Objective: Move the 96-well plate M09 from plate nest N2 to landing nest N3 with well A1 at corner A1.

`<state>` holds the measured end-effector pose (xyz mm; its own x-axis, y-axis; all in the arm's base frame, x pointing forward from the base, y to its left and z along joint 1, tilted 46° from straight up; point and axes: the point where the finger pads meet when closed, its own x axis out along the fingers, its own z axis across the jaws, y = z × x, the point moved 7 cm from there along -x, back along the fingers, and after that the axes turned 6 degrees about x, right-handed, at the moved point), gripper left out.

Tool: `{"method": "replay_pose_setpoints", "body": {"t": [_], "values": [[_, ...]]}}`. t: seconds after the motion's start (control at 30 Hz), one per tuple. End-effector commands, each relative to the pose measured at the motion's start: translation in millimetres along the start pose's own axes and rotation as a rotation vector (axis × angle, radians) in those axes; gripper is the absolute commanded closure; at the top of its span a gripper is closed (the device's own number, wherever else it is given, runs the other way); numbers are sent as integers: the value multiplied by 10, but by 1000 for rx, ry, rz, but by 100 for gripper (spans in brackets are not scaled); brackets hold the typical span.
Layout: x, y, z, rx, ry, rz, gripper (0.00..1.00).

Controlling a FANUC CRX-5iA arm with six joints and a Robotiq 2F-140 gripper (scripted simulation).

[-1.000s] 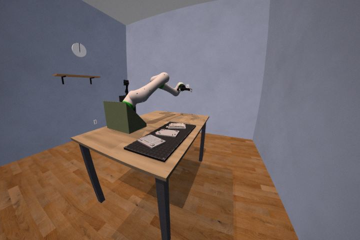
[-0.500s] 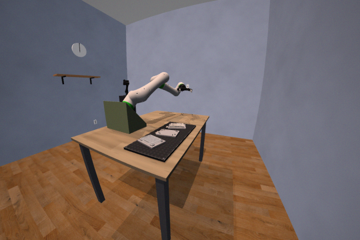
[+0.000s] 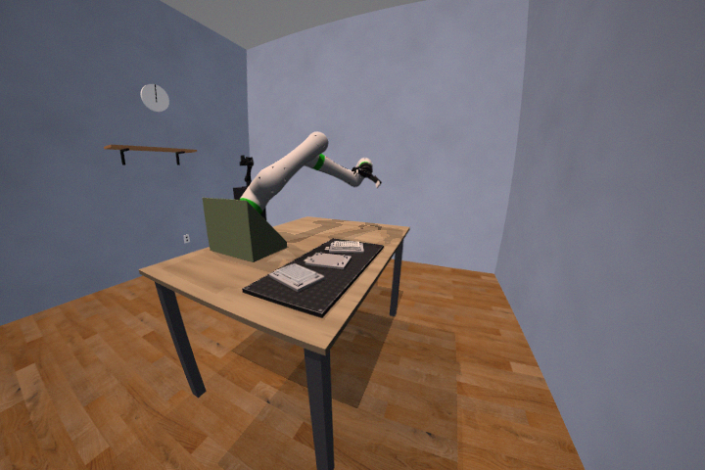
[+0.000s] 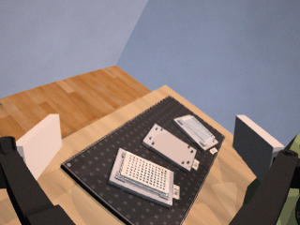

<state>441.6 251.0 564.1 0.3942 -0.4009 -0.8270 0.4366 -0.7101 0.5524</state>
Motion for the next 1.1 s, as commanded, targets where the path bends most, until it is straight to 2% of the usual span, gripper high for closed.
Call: {"method": "replay_pose_setpoints", "body": {"t": [0.0, 0.07, 0.1, 0.13, 0.17, 0.23, 0.27, 0.37, 0.43, 0.53, 0.57, 0.63, 0.67, 0.7, 0.73, 0.8, 0.83, 0.93, 0.97, 1.0, 1.03, 1.07], "values": [[572, 194, 18, -185, -51, -81, 0], [572, 194, 18, -185, -51, -81, 0], [800, 266, 58, -253, -65, -120, 0], [800, 266, 58, -253, -65, -120, 0], [1032, 338, 112, -321, -75, -162, 0], [1032, 338, 112, -321, -75, -162, 0], [1268, 408, 181, -389, -80, -208, 0], [1268, 408, 181, -389, -80, -208, 0], [1735, 538, 358, -518, -71, -307, 0], [1735, 538, 358, -518, -71, -307, 0], [1961, 596, 465, -578, -57, -358, 0], [1961, 596, 465, -578, -57, -358, 0], [2180, 648, 582, -635, -35, -407, 0], [2180, 648, 582, -635, -35, -407, 0], [2389, 694, 707, -688, -6, -455, 0], [2389, 694, 707, -688, -6, -455, 0], [2586, 733, 837, -737, 28, -499, 0], [2586, 733, 837, -737, 28, -499, 0], [2771, 766, 971, -781, 69, -539, 0], [2771, 766, 971, -781, 69, -539, 0], [2942, 793, 1105, -821, 114, -573, 0], [2942, 793, 1105, -821, 114, -573, 0]]}}
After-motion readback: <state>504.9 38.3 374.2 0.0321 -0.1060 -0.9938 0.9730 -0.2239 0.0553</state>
